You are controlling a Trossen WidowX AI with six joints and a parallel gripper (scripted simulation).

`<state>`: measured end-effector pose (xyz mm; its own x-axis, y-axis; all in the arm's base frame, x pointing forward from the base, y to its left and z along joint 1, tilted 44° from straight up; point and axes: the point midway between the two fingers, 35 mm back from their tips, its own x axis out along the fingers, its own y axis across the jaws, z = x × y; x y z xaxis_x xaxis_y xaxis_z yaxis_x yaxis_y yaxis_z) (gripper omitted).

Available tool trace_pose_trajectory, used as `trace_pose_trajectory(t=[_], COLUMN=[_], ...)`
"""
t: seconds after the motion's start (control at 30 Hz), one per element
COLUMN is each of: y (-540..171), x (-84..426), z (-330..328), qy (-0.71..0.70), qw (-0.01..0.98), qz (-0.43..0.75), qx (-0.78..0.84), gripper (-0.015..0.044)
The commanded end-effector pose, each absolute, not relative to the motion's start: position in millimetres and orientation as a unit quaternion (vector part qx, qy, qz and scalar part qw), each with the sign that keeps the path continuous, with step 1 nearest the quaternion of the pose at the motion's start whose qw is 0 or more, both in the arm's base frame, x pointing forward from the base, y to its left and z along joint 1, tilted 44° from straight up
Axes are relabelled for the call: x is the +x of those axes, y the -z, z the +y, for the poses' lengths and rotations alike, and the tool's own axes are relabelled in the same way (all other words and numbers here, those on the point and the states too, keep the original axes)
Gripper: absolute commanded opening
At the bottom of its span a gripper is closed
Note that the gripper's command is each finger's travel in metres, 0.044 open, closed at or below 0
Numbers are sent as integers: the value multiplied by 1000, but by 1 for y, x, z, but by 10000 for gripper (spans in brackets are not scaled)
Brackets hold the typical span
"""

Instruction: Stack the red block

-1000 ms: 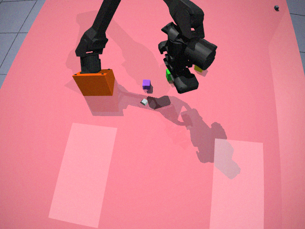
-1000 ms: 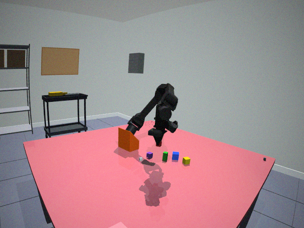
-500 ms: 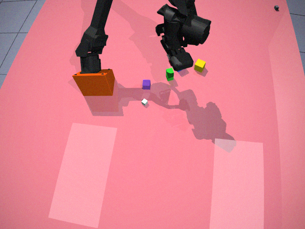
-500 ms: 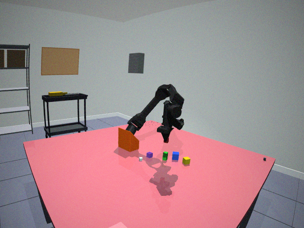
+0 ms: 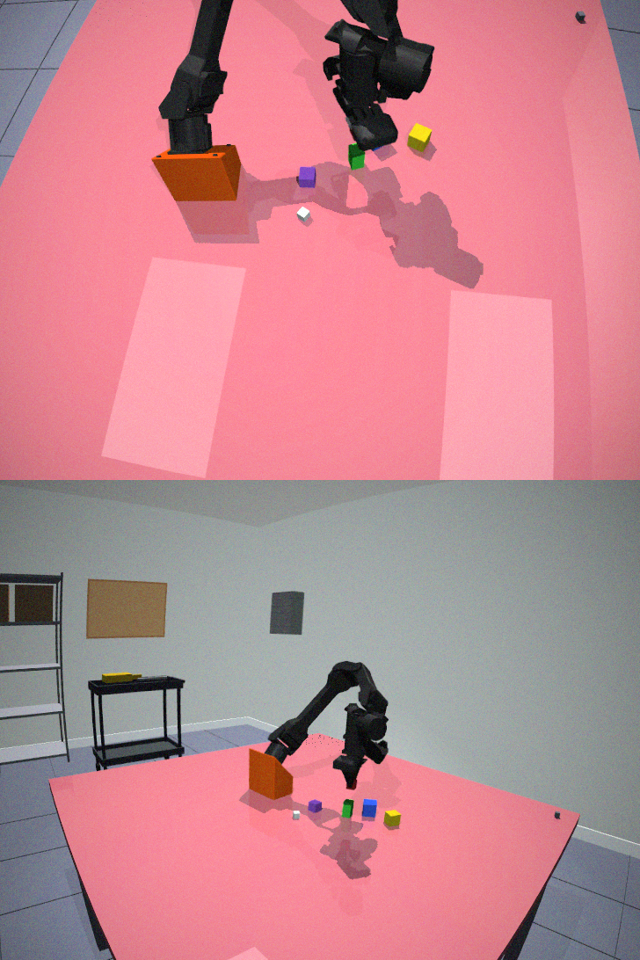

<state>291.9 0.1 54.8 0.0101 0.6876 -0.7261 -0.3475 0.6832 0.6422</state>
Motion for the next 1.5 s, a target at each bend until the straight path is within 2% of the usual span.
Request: trace_pose_trajectory(t=[0.0,0.37,1.37,1.47], y=[-46,-24,-27,-24], x=[289,289,289,289], z=[4,25,22,25], qy=[-370,-371,-370,-371], qw=[695,695,695,694], qz=[598,598,598,599], qx=[148,149,148,147], gripper=[0,0,0,79])
